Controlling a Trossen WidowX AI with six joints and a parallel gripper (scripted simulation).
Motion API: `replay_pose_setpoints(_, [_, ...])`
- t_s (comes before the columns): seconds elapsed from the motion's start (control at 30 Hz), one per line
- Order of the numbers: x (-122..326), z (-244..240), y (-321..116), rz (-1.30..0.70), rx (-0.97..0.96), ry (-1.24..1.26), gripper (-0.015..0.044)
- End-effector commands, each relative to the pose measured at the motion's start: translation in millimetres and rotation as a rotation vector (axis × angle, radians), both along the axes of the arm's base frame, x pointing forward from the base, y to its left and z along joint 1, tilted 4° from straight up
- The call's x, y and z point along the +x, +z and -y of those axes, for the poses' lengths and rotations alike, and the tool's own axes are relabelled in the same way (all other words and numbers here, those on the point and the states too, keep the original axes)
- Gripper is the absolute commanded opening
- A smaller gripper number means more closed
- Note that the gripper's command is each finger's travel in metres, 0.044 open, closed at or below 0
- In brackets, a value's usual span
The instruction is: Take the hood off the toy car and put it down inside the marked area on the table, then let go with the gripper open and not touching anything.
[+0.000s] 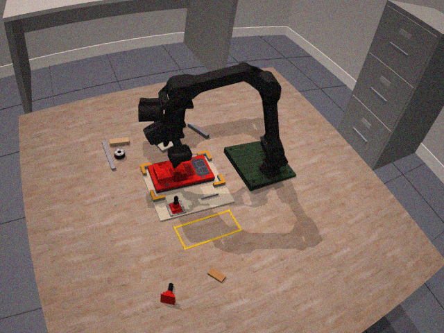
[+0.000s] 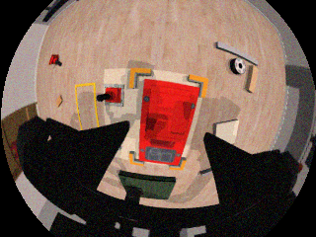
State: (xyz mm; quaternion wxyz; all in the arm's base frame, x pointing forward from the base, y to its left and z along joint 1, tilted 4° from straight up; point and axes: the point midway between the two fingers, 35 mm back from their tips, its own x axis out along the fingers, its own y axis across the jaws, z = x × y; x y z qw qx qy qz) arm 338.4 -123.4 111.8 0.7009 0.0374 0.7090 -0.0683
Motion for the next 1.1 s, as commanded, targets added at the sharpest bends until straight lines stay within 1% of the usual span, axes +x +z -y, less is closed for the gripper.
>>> replay_pose_setpoints(0.0, [-3,4,-3,-0.025,0.036,-0.009,0.0440])
replay_pose_setpoints(1.07, [-3,4,-25,-0.025,0.036,-0.009,0.0440])
